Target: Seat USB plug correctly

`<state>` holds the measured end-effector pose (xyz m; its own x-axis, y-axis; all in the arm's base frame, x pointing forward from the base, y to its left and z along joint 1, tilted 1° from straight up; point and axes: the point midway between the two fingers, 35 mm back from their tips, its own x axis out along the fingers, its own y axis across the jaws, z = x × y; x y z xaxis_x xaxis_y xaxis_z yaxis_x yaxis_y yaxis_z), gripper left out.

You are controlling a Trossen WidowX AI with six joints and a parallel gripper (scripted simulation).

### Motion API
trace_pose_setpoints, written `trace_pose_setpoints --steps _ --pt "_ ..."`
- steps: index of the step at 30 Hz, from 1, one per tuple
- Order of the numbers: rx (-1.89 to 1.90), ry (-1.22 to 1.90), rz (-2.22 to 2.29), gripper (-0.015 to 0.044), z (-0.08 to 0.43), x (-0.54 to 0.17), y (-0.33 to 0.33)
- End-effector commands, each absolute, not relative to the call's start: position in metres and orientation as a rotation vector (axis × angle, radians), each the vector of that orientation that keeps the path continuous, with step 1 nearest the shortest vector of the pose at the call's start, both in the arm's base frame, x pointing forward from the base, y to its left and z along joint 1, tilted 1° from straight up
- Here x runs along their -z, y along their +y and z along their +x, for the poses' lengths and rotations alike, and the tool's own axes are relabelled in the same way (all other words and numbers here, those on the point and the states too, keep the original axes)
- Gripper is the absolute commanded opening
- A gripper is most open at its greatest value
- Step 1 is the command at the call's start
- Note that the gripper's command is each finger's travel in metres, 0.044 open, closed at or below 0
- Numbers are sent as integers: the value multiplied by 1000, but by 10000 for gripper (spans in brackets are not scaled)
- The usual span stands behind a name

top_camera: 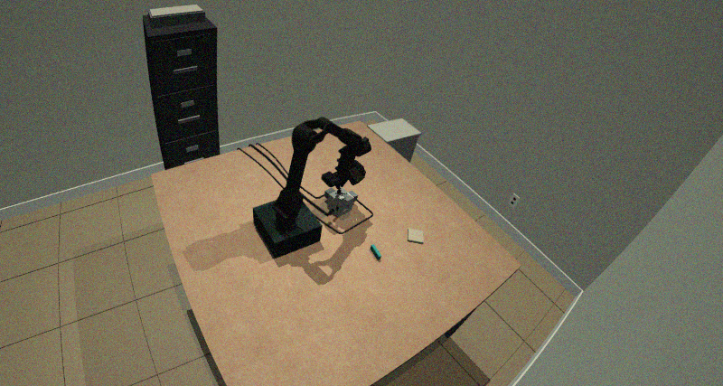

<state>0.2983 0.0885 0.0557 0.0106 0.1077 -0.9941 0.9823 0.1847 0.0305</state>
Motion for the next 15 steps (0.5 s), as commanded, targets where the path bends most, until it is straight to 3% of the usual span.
trace_pose_setpoints --steps 1,15 --pt "1003 1354 1154 95 298 -56 89" --pt "1003 1354 1155 95 298 -67 88"
